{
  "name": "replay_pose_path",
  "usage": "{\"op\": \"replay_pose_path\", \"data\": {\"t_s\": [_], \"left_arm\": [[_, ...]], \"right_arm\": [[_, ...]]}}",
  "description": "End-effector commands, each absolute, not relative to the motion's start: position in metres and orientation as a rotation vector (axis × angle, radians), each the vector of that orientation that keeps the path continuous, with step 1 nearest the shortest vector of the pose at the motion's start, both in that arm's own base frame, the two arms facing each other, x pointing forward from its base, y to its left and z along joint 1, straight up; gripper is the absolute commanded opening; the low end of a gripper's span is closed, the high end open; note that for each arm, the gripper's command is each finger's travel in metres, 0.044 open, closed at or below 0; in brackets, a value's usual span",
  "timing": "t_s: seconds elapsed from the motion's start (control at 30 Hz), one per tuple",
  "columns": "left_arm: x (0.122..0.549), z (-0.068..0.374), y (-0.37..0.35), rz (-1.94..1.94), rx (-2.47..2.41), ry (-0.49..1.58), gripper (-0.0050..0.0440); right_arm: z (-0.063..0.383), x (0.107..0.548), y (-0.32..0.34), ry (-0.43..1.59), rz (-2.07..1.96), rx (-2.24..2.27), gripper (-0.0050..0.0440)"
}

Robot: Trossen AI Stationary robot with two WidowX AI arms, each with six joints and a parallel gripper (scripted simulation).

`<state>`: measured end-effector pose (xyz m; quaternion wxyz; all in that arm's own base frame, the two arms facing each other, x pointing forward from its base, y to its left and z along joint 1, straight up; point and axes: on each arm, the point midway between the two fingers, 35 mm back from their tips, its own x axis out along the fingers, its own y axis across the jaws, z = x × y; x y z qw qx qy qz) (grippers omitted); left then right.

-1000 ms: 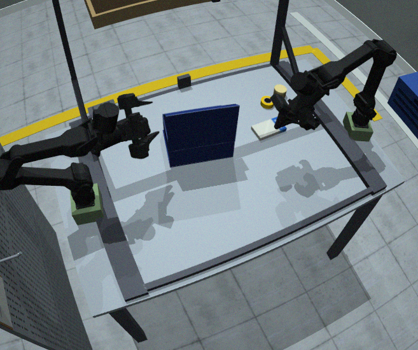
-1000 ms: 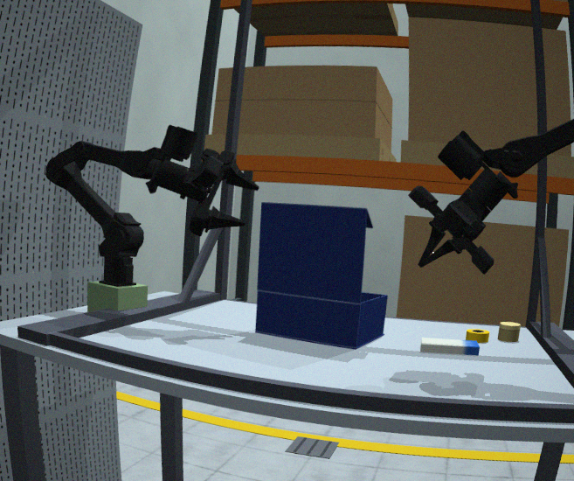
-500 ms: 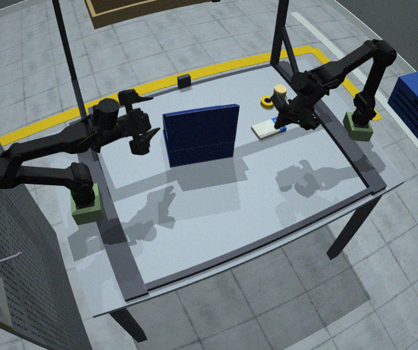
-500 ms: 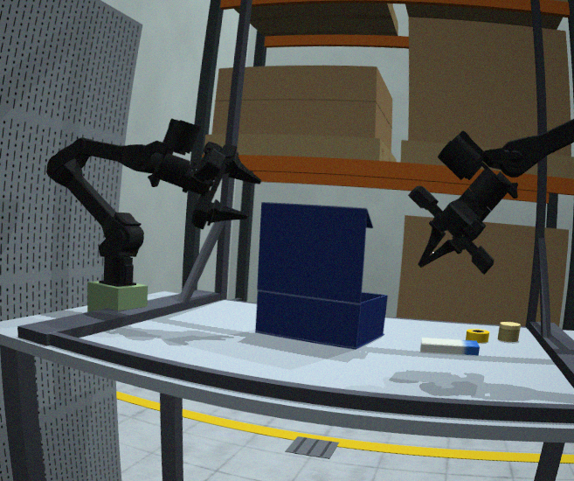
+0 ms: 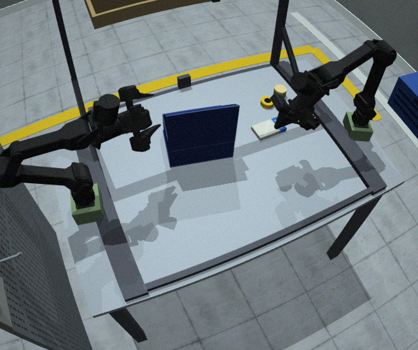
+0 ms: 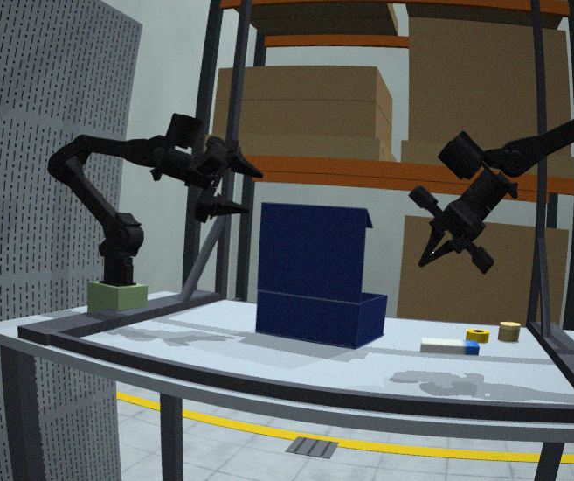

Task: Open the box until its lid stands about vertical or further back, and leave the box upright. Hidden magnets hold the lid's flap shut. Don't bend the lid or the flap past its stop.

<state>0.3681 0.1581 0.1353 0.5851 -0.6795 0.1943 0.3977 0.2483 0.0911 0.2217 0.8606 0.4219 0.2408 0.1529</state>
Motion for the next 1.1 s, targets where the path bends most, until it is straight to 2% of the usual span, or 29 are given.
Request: {"op": "replay_pose_path", "data": {"t_s": [0.0,1.07], "left_arm": [[0.37,0.146,0.159,0.907,-1.587,0.425,-0.005],[0.37,0.146,0.159,0.907,-1.587,0.425,-0.005]], "right_arm": [[0.235,0.25,0.092,0.486,0.329,0.888,0.044],[0.261,0.256,0.095,0.485,0.329,0.888,0.044]]}}
